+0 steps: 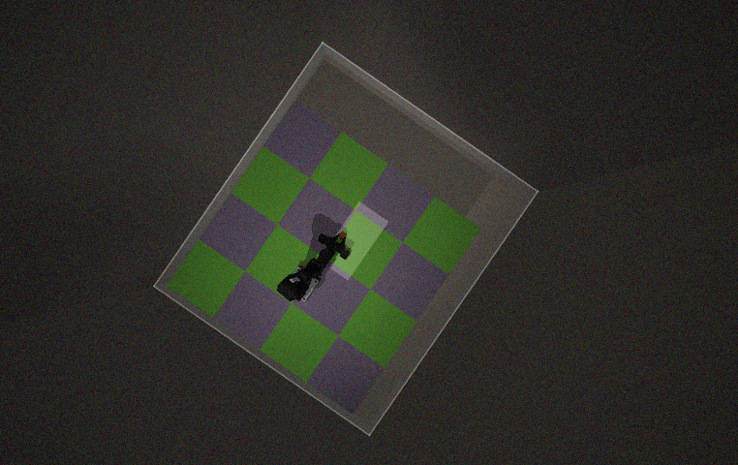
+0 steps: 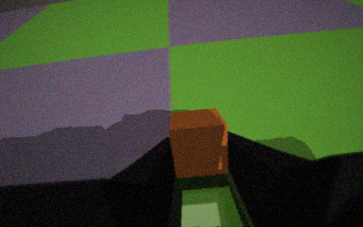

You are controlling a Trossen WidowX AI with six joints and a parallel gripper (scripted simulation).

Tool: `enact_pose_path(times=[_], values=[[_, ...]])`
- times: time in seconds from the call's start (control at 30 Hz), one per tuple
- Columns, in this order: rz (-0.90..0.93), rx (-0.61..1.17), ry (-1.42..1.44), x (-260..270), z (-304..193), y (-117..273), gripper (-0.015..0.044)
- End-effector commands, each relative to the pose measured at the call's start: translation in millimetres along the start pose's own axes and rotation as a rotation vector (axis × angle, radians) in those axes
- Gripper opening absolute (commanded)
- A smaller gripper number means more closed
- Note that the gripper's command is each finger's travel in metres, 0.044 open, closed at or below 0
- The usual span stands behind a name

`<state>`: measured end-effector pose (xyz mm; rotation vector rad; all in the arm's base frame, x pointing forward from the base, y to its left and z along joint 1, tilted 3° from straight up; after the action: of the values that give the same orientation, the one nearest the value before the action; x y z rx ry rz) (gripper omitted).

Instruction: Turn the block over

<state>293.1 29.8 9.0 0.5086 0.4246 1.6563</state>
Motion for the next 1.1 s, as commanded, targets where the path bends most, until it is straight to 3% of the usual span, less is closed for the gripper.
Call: enact_pose_path(times=[0.0, 0.6, 1.07], values=[[0.006, -0.028, -0.001, 0.4, -3.7, 4.6, 0.0], [0.007, -0.046, -0.001, 0.4, -4.2, 5.4, 0.0], [0.007, -0.046, -0.001, 0.4, -4.2, 5.4, 0.0368]])
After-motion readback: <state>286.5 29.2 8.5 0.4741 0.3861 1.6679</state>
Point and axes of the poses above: the point midway between the two fingers, 35 mm back from their tips, its own y axis back along the fingers, its own x axis across the jaws, z = x × y, the point moved 5 cm from there along y, back along the fingers, and after that the axes turned 5 degrees about -y, right-handed, at the moved point
